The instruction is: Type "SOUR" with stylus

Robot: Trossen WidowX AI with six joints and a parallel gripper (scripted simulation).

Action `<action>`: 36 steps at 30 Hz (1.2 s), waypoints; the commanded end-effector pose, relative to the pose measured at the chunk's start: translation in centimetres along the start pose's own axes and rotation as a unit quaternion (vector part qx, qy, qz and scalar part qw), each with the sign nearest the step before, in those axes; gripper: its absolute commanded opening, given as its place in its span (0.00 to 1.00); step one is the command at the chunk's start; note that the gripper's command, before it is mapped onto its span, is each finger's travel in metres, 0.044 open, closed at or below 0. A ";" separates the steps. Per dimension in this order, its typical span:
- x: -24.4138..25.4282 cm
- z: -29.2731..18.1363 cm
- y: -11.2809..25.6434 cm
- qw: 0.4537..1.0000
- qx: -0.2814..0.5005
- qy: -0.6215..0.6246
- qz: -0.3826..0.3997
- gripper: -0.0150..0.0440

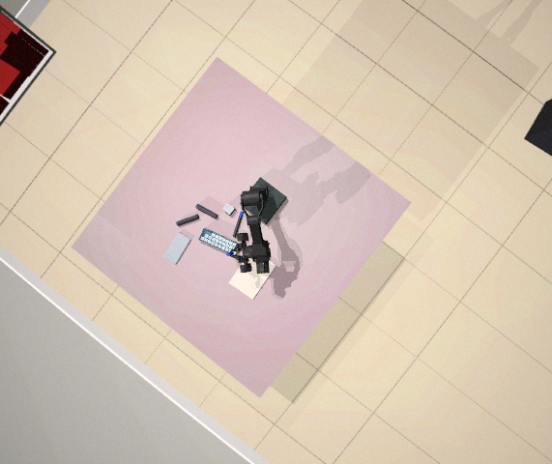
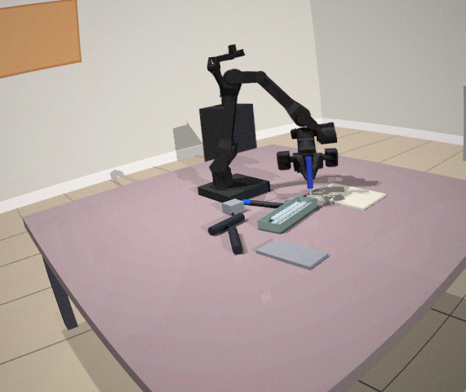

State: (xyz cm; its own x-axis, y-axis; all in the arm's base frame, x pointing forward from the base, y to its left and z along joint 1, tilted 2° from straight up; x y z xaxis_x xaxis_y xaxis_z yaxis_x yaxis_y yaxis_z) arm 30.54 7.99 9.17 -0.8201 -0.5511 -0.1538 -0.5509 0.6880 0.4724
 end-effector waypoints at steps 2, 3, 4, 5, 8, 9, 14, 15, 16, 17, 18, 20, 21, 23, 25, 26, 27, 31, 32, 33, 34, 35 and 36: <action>0.0 0.4 -0.3 1.000 0.002 0.004 0.001 0.34; 0.0 0.4 -0.3 1.000 0.002 0.004 0.001 0.39; 0.0 0.4 -0.3 1.000 0.002 0.004 0.001 0.39; 0.0 0.5 -0.3 1.000 0.002 0.004 0.001 0.39; 0.0 0.5 -0.3 1.000 0.002 0.004 0.001 0.39; 0.0 0.5 -0.3 1.000 0.002 0.004 0.001 0.39; 0.1 0.8 -0.5 1.000 0.002 0.004 0.001 0.39; 0.1 0.8 -0.5 1.000 0.002 0.004 0.001 0.39; 0.1 0.9 -0.5 1.000 0.002 0.004 0.001 0.39; 0.1 0.9 -0.6 1.000 0.002 0.004 0.001 0.39; 0.1 0.9 -0.6 1.000 0.002 0.004 0.001 0.39; 0.1 1.0 -0.6 1.000 0.002 0.004 0.001 0.39; 0.1 1.1 -0.7 1.000 0.002 0.004 0.001 0.39; 0.2 1.2 -0.7 1.000 0.002 0.004 0.001 0.39; 0.2 1.2 -0.8 1.000 0.002 0.004 0.001 0.39; 0.2 1.2 -0.8 1.000 0.002 0.004 0.001 0.39; 0.2 1.2 -0.8 1.000 0.002 0.004 0.001 0.39; 0.2 1.4 -0.9 1.000 0.002 0.004 0.001 0.39; 0.2 1.5 -0.9 1.000 0.002 0.004 0.001 0.39; 0.2 1.5 -0.9 1.000 0.002 0.004 0.001 0.39; 0.2 1.5 -0.9 1.000 0.002 0.004 0.001 0.39; 0.2 1.6 -1.0 1.000 0.002 0.004 0.001 0.39; 0.2 1.6 -1.0 1.000 0.002 0.004 0.001 0.39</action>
State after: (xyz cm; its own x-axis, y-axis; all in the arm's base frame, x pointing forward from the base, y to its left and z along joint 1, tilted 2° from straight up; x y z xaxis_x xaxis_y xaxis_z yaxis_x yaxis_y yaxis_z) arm 30.64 8.01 7.49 -0.8200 -0.5511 -0.1547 -0.5513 0.6878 0.4722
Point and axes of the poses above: the point midway between the two fingers, 35 mm back from their tips, its own y axis back along the fingers, its own x axis across the jaws, z = x × y, the point moved 2 cm from there along y, back along the fingers, and after that the axes turned 8 degrees about -y, right-handed, at the moved point
